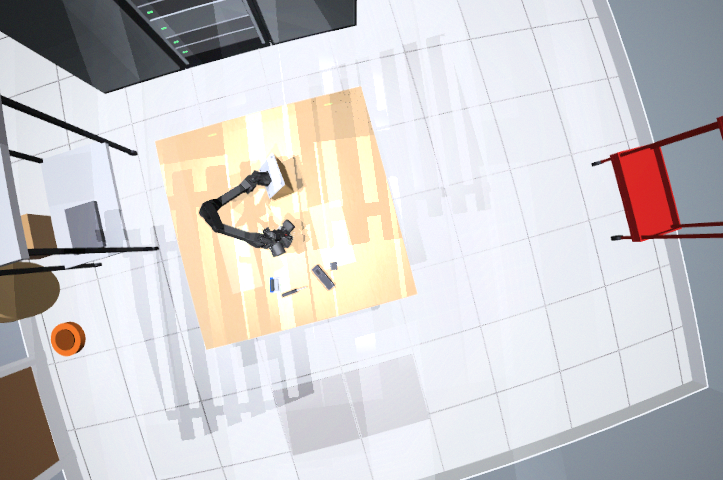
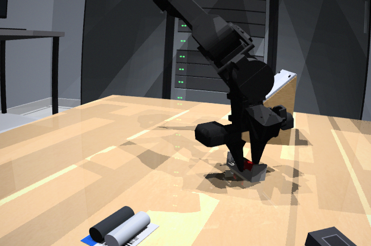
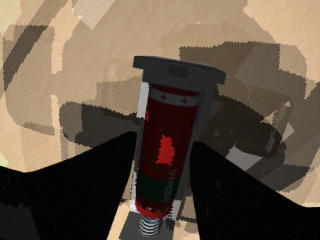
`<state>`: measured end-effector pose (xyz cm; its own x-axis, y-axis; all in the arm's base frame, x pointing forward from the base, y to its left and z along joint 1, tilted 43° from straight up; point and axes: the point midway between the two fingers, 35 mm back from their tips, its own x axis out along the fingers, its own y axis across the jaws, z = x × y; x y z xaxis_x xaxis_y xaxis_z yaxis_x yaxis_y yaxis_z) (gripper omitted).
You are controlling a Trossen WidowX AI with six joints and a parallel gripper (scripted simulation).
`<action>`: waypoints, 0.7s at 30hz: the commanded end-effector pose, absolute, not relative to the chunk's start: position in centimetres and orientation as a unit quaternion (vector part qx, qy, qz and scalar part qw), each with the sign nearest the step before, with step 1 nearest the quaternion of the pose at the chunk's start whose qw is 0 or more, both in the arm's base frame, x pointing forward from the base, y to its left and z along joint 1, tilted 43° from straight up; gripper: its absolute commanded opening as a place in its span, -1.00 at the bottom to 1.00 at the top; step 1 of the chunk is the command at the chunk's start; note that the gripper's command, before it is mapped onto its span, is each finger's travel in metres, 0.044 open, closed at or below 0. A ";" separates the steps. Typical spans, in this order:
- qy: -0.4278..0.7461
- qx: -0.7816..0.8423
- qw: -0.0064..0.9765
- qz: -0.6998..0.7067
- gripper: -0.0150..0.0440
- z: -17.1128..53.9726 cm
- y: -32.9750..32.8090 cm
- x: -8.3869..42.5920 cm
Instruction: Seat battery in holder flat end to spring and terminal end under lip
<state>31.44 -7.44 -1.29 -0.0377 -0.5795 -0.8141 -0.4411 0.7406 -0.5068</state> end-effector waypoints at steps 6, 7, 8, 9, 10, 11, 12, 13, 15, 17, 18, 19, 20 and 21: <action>0.718 -0.355 0.596 -0.058 0.07 -0.5 -6.7 31.4; 0.718 -0.355 0.596 -0.058 0.07 -0.3 -6.5 31.4; 0.718 -0.355 0.596 -0.058 0.07 -0.2 -6.4 31.4; 0.718 -0.355 0.596 -0.058 0.07 -0.2 -6.4 31.4; 0.718 -0.355 0.596 -0.058 0.07 -0.2 -6.4 31.4; 0.718 -0.355 0.596 -0.058 0.07 -0.2 -6.4 31.4; 0.718 -0.355 0.596 -0.058 0.07 -0.2 -6.4 31.4; 0.718 -0.355 0.596 -0.058 0.07 -0.2 -6.4 31.4; 0.719 -0.357 0.593 -0.057 0.25 0.0 -6.1 31.4; 0.719 -0.356 0.594 -0.057 0.43 1.4 -4.8 31.5; 0.719 -0.355 0.594 -0.057 0.52 2.2 -4.0 31.5; 0.719 -0.355 0.595 -0.057 0.61 3.0 -3.3 31.5; 0.719 -0.354 0.595 -0.057 0.70 3.8 -2.5 31.5; 0.718 -0.354 0.596 -0.057 0.79 4.4 -1.9 31.4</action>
